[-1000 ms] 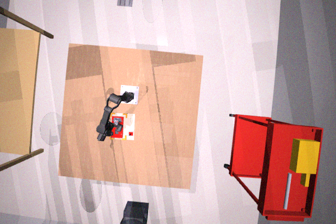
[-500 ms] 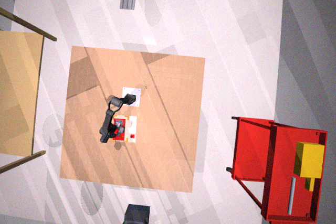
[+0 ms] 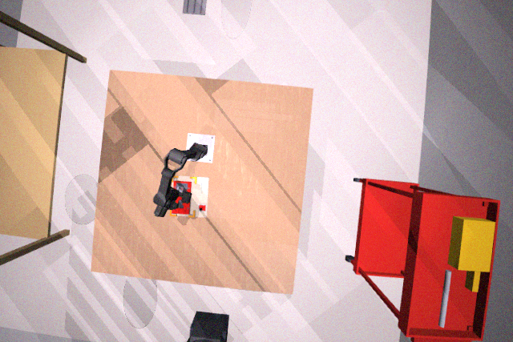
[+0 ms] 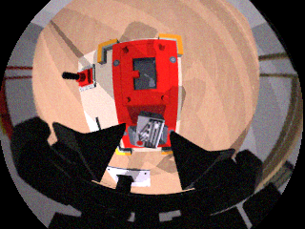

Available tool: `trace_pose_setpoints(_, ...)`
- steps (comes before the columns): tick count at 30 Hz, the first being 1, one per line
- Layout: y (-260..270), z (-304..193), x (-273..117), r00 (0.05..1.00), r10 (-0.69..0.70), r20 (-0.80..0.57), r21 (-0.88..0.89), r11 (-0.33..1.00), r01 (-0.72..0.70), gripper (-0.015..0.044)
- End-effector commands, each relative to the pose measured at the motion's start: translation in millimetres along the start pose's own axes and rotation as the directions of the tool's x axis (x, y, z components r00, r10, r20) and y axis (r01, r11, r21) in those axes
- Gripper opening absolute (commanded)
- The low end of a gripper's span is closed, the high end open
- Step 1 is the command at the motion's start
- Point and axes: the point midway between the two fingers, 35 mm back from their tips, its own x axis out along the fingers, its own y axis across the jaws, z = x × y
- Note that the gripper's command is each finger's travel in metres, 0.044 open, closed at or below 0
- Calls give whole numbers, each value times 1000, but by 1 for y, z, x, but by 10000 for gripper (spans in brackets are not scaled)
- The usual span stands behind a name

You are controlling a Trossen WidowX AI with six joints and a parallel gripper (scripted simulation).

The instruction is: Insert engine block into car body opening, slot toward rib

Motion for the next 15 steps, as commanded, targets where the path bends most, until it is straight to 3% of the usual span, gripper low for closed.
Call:
trace_pose_setpoints(1, 0, -2, 2, 1000, -3, -6, 3, 1000, 3, 256)
trace_pose_setpoints(4, 0, -2, 2, 1000, -3, -6, 3, 1000, 3, 177)
trace_pose_setpoints(12, 0, -2, 2, 1000, -3, -6, 3, 1000, 3, 124)
trace_pose_setpoints(15, -1, -1, 0, 1000, -3, -6, 3, 1000, 3, 45)
